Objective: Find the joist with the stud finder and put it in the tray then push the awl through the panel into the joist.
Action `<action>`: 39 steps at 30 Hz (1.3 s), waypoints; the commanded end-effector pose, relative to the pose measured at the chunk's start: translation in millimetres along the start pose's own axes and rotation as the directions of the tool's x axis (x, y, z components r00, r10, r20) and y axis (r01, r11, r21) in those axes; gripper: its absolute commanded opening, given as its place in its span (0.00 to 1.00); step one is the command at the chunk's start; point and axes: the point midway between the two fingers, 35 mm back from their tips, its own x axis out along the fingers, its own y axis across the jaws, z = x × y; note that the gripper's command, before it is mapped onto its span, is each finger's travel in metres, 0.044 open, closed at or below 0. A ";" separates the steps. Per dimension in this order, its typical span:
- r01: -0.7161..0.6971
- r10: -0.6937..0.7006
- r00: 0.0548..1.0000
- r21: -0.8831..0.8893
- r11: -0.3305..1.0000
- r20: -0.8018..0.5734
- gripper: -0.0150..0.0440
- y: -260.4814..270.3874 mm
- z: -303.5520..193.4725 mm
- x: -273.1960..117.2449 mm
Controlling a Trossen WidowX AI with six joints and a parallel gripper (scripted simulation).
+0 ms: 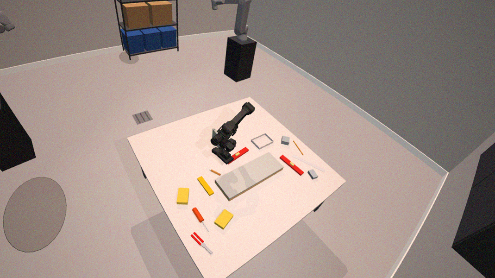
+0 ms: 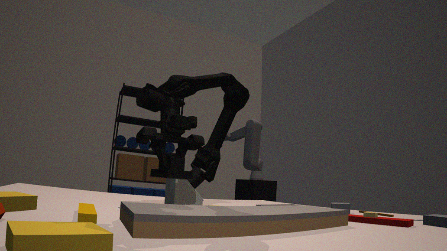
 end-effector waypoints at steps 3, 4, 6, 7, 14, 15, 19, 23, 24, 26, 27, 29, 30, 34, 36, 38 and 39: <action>0.014 -0.014 1.000 0.006 1.000 0.000 0.25 -13.7 16.2 -4.8; 0.015 -0.015 1.000 0.009 1.000 0.000 0.25 -16.4 19.5 -5.1; 0.018 -0.018 1.000 0.014 1.000 0.000 0.25 -21.7 26.2 -5.6; 0.020 -0.020 1.000 0.017 1.000 0.000 0.25 -24.3 29.5 -5.8; 0.028 -0.028 1.000 0.035 0.999 -0.001 0.25 -41.6 53.2 -5.7; 0.029 -0.029 1.000 0.038 0.999 -0.001 0.25 -43.9 56.6 -5.5; 0.034 -0.034 0.999 0.048 0.998 -0.001 0.25 -52.9 70.3 -4.2; 0.037 -0.037 0.999 0.058 0.998 0.000 0.25 -61.3 84.0 -2.3; 0.038 -0.038 0.999 0.061 0.997 0.000 0.25 -63.3 87.4 -1.7; 0.039 -0.039 0.999 0.065 0.997 0.001 0.25 -67.1 94.2 -0.4; 0.040 -0.040 0.999 0.068 0.997 0.001 0.25 -69.0 97.6 0.4; 0.041 -0.041 0.999 0.073 0.997 0.001 0.25 -72.7 104.4 1.9; 0.042 -0.042 0.999 0.075 0.996 0.002 0.25 -74.4 107.8 2.8; 0.043 -0.044 0.999 0.085 0.995 0.003 0.25 -81.0 121.3 6.6; 0.044 -0.044 0.999 0.089 0.995 0.004 0.25 -84.1 128.0 8.8; 0.044 -0.045 0.999 0.094 0.995 0.005 0.25 -87.0 134.6 11.1; 0.045 -0.045 0.999 0.096 0.994 0.005 0.25 -88.4 137.9 12.4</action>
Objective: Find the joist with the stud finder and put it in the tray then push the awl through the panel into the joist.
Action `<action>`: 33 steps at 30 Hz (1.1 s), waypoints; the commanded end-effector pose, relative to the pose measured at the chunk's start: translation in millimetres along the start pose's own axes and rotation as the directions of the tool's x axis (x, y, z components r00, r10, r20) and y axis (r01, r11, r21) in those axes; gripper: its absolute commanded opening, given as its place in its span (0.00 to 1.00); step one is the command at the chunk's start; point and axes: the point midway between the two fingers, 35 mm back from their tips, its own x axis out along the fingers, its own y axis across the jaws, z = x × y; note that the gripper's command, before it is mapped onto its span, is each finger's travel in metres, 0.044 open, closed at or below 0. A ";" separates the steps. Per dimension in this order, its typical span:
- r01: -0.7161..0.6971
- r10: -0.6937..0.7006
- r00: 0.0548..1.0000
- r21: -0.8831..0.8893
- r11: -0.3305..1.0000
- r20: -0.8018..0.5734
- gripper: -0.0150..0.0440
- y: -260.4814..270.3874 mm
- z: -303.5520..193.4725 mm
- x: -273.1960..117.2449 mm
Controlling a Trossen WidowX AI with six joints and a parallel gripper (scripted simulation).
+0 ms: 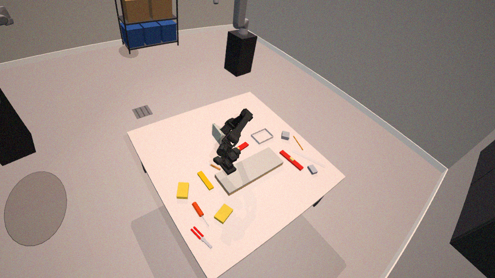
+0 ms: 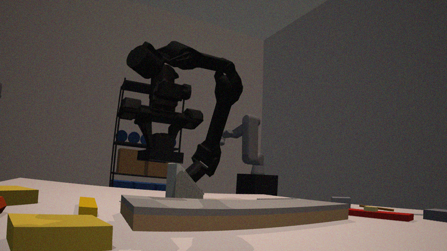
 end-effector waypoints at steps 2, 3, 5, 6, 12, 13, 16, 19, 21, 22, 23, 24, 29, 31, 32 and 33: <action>0.004 -0.004 1.000 0.013 1.000 0.013 0.25 -5.4 19.5 3.2; 0.004 -0.004 1.000 0.015 1.000 0.013 0.25 -6.3 22.8 4.6; 0.003 -0.004 1.000 0.020 1.000 0.014 0.25 -8.0 29.5 7.4; 0.003 -0.004 1.000 0.022 1.000 0.015 0.25 -8.8 32.8 8.9; 0.003 -0.003 1.000 0.028 1.000 0.016 0.25 -10.6 40.7 13.4; 0.003 -0.003 1.000 0.028 1.000 0.016 0.25 -10.7 40.6 14.1; 0.003 -0.003 1.000 0.028 1.000 0.016 0.25 -10.9 40.0 17.4; 0.003 -0.003 1.000 0.028 1.000 0.016 0.25 -11.1 39.3 21.6; 0.003 -0.003 1.000 0.028 1.000 0.016 0.25 -11.3 38.7 24.4; 0.003 -0.003 1.000 0.028 1.000 0.016 0.25 -11.3 38.5 25.8; 0.003 -0.003 1.000 0.028 1.000 0.016 0.25 -11.4 38.2 27.2; 0.003 -0.003 1.000 0.028 1.000 0.016 0.25 -11.4 37.9 28.5; 0.003 -0.003 1.000 0.028 1.000 0.016 0.25 -11.6 36.4 35.4; 0.003 -0.003 1.000 0.028 1.000 0.016 0.25 -11.6 35.7 38.2; 0.003 -0.003 1.000 0.028 1.000 0.016 0.25 -11.6 35.4 39.5; 0.003 -0.003 1.000 0.028 1.000 0.016 0.25 -11.6 35.1 40.9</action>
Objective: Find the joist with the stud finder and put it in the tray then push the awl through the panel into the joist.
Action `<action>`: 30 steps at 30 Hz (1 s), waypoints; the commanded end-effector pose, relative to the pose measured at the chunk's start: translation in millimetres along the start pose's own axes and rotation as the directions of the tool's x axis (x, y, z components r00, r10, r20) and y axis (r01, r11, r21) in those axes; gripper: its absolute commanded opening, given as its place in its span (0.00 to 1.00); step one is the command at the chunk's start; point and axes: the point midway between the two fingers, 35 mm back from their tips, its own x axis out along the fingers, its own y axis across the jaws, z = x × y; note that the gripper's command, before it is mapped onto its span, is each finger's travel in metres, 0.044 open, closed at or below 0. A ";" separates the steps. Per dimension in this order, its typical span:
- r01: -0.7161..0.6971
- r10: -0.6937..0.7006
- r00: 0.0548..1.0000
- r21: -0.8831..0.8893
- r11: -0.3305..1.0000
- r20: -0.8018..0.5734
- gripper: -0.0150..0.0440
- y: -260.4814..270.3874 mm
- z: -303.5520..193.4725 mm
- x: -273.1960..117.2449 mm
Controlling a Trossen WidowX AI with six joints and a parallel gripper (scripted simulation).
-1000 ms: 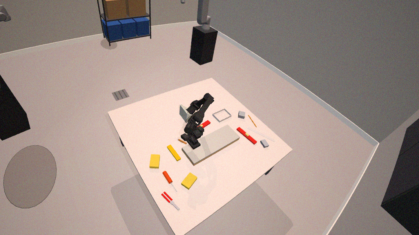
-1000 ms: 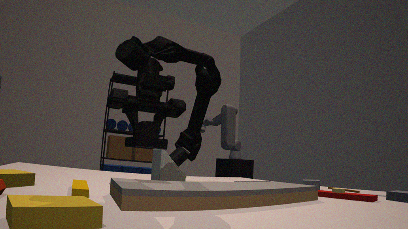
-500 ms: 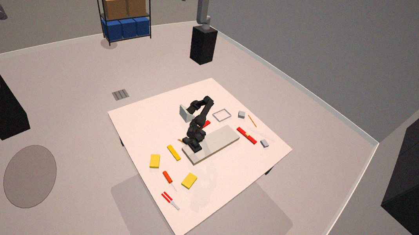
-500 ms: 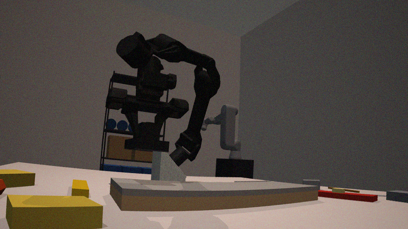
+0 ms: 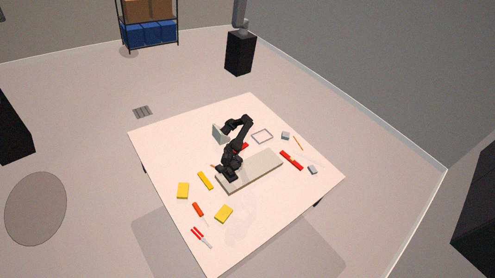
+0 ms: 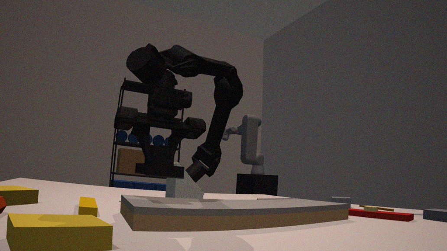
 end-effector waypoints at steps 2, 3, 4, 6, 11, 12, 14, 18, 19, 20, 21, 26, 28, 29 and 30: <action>0.000 0.000 1.000 0.004 1.000 0.010 0.25 -0.8 -0.5 4.4; 0.000 0.000 1.000 0.004 1.000 0.010 0.25 -0.8 -0.9 5.7; 0.000 0.000 1.000 0.004 1.000 0.010 0.25 -0.8 -1.3 7.1; 0.000 0.000 1.000 0.004 1.000 0.010 0.25 -0.7 -2.0 9.8; 0.000 0.000 1.000 0.004 1.000 0.011 0.25 -0.5 -4.0 16.5; 0.000 0.000 1.000 0.004 1.000 0.011 0.25 -0.4 -4.4 17.8; -0.001 0.001 1.000 0.004 1.000 0.011 0.25 -0.3 -5.2 20.5; -0.001 0.001 1.000 0.004 1.000 0.011 0.25 0.0 -6.9 25.7; -0.001 0.001 1.000 0.004 1.000 0.011 0.25 0.1 -7.4 27.1; -0.001 0.001 1.000 0.004 1.000 0.011 0.25 0.1 -7.5 27.3; -0.001 0.001 1.000 0.004 1.000 0.011 0.25 0.1 -7.6 27.8; -0.001 0.001 1.000 0.004 1.000 0.011 0.25 0.2 -9.1 33.4; -0.002 0.002 1.000 0.004 1.000 0.011 0.25 0.3 -10.0 36.5; -0.002 0.002 1.000 0.004 1.000 0.011 0.25 0.3 -10.5 38.1; -0.002 0.002 1.000 0.004 1.000 0.011 0.25 0.4 -10.9 39.6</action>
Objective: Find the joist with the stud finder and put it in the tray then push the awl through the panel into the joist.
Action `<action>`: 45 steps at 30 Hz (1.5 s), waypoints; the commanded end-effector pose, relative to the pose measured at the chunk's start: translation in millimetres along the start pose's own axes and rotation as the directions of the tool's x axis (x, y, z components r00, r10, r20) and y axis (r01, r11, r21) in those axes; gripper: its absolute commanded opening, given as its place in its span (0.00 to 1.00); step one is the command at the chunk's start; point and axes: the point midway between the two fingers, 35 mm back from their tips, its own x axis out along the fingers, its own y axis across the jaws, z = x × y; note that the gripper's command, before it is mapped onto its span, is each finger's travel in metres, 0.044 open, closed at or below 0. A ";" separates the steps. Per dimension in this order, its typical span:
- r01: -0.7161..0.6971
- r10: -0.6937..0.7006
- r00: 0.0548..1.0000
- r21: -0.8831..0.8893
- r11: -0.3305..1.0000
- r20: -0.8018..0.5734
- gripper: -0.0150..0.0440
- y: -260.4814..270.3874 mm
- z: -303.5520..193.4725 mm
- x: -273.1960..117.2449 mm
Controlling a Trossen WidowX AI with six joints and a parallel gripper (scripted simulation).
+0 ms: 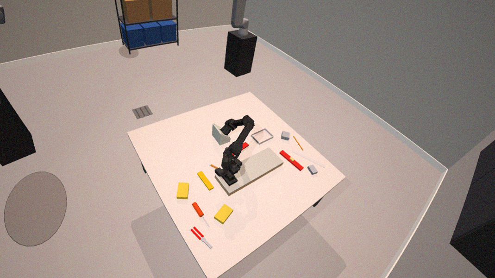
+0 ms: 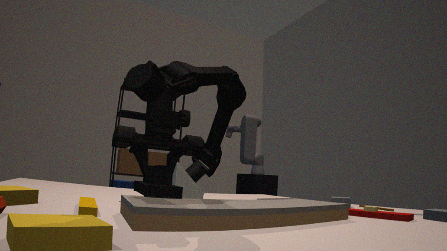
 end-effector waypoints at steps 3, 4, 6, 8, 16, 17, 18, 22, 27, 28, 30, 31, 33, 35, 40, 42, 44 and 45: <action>-0.002 0.002 1.000 0.004 1.000 0.008 0.25 0.2 -1.5 7.7; -0.002 0.002 1.000 0.004 1.000 0.008 0.25 0.3 -2.0 9.2; -0.002 0.002 1.000 0.004 1.000 0.008 0.25 0.5 -2.9 12.0; -0.002 0.002 1.000 0.004 1.000 0.008 0.25 0.5 -3.2 13.0; -0.003 0.003 1.000 0.004 1.000 0.008 0.25 17.3 -3.1 13.2; -0.004 0.004 1.000 0.004 1.000 0.008 0.25 19.5 -3.1 13.3; -0.004 0.004 1.000 0.004 1.000 0.008 0.25 21.8 -3.1 13.3; -0.004 0.004 1.000 0.005 1.000 0.007 0.25 30.8 -3.1 13.4; -0.005 0.005 1.000 0.005 1.000 0.007 0.25 42.0 -3.1 13.5; -0.005 0.005 1.000 0.005 1.000 0.007 0.25 44.2 -3.0 13.6; -0.005 0.005 1.000 0.005 1.000 0.007 0.25 48.7 -3.0 13.6; -0.006 0.006 1.000 0.005 1.000 0.007 0.25 51.0 -3.0 13.6; -0.006 0.006 1.000 0.006 1.000 0.007 0.25 55.5 -3.0 13.7; -0.006 0.006 1.000 0.006 1.000 0.007 0.25 60.0 -3.0 13.7; -0.007 0.007 1.000 0.006 1.000 0.007 0.25 71.2 -2.9 13.8; -0.007 0.007 1.000 0.006 1.000 0.007 0.25 75.7 -2.9 13.8; -0.007 0.007 1.000 0.006 1.000 0.007 0.25 80.2 -2.8 13.9; -0.007 0.007 1.000 0.006 1.000 0.007 0.25 82.5 -2.8 13.9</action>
